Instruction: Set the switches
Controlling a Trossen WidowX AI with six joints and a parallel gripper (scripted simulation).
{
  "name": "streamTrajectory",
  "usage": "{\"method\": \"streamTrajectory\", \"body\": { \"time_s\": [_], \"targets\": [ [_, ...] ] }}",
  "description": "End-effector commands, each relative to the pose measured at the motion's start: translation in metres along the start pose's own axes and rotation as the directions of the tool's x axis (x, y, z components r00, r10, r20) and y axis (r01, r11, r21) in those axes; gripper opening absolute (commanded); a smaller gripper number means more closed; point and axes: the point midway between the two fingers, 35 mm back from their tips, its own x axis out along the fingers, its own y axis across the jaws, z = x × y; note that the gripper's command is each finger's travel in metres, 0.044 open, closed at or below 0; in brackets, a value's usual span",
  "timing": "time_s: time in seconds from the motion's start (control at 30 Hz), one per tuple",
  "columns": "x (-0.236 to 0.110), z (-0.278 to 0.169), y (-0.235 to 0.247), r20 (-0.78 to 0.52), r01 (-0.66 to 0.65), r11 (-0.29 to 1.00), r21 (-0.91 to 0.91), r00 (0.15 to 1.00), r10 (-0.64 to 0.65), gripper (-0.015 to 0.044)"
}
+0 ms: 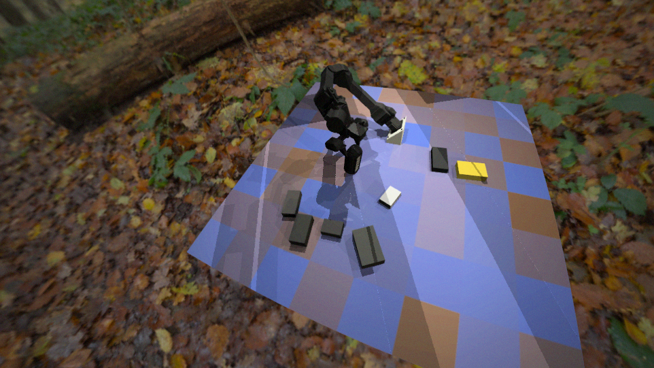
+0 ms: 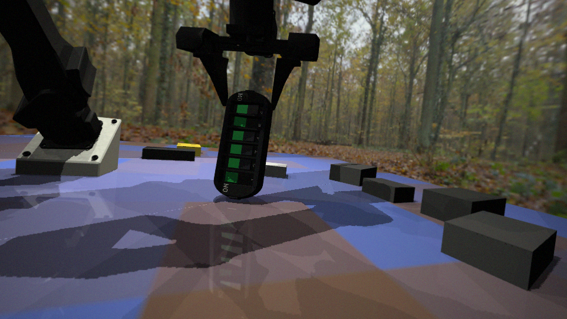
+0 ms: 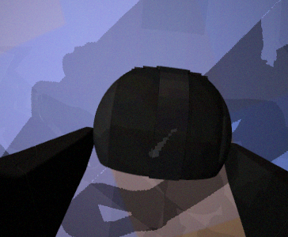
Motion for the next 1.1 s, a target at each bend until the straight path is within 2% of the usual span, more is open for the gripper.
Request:
{"method": "streamTrajectory", "body": {
  "time_s": [0.0, 1.07],
  "targets": [
    [0.002, -0.01, 0.0, -0.038, -0.005, 1.0, 0.002, 0.999, 0.005, 0.0338],
    [-0.002, -0.034, 0.0, -0.115, -0.005, 1.0, 0.002, 0.993, 0.005, 0.0338]
  ]
}}
